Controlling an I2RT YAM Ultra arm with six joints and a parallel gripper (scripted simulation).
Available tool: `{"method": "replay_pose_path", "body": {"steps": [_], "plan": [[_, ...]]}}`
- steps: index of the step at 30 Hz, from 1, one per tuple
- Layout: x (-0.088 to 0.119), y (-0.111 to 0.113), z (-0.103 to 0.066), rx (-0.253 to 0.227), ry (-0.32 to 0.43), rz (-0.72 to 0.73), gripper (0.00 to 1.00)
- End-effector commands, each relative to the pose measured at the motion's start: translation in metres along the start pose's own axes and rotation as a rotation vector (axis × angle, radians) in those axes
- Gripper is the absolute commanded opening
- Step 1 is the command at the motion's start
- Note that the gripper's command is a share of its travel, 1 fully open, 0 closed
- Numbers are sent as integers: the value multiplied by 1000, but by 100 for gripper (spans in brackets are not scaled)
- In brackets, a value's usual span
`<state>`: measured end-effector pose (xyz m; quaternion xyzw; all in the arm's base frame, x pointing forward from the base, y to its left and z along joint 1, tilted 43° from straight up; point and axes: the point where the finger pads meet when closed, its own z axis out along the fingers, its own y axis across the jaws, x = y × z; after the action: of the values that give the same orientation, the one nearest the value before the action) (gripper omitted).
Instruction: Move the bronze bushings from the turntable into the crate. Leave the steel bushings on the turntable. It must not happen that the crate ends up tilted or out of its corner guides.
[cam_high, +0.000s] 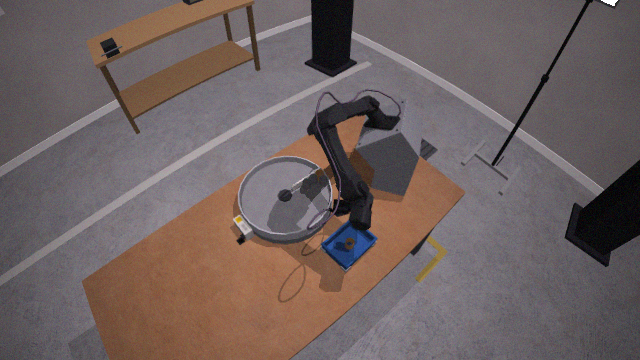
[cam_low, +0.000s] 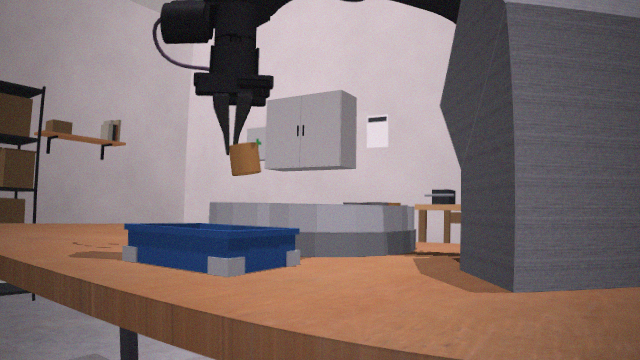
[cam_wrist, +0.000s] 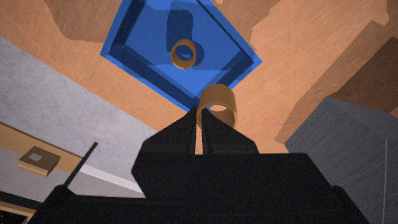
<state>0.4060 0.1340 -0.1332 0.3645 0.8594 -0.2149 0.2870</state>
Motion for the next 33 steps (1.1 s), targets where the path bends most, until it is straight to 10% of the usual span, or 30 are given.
{"method": "replay_pose_path", "body": {"steps": [1,33], "plan": [[1,16,-20,-44,-27,-23,0],[4,21,-23,-49,-27,-6,0]]}}
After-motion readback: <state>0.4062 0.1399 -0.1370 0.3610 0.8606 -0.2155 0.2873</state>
